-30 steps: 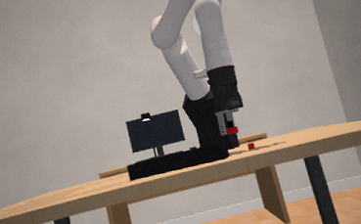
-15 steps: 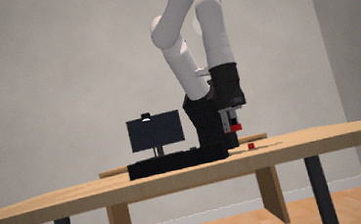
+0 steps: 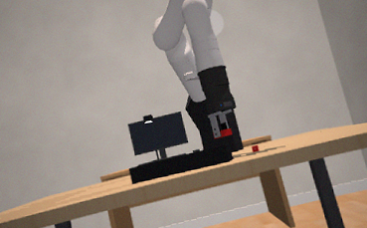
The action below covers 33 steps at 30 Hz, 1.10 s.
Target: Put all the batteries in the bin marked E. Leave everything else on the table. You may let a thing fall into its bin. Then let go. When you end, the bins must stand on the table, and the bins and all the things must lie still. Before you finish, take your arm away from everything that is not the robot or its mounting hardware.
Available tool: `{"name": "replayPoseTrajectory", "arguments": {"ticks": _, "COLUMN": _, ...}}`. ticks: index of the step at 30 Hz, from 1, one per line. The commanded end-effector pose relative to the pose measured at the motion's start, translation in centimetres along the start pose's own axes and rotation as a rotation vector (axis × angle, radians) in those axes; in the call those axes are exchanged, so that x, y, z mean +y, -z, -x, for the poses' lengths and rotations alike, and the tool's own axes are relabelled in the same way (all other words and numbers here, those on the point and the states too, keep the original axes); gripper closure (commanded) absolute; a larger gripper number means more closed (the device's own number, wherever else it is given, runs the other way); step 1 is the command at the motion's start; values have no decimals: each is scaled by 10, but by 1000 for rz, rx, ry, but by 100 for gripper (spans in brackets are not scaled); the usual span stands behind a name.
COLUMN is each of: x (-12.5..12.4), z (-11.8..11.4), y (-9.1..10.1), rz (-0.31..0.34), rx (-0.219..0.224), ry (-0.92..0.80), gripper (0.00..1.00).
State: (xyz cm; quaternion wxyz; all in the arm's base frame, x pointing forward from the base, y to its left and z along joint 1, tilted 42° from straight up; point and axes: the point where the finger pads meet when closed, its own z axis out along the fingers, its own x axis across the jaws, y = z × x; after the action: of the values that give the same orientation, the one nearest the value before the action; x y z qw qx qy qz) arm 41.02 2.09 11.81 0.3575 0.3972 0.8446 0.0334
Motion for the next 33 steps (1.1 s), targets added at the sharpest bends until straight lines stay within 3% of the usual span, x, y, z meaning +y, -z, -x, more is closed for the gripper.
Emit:
{"name": "replayPoseTrajectory", "arguments": {"ticks": 1, "x": -13, "z": 21, "y": -2, "rz": -10, "rx": -5, "ry": -34, "gripper": 50}}
{"name": "replayPoseTrajectory", "arguments": {"ticks": 20, "x": -56, "z": 114, "y": -1, "rz": -10, "rx": -5, "ry": -34, "gripper": 50}}
{"name": "replayPoseTrajectory", "arguments": {"ticks": 22, "x": -56, "z": 115, "y": -1, "rz": -10, "rx": -5, "ry": -34, "gripper": 50}}
{"name": "replayPoseTrajectory", "arguments": {"ticks": 25, "x": -59, "z": 120, "y": -1, "rz": -10, "rx": -5, "ry": 16, "gripper": 50}}
{"name": "replayPoseTrajectory", "arguments": {"ticks": 33, "x": -79, "z": 164, "y": 0, "rz": -11, "rx": -3, "ry": 415, "gripper": 50}}
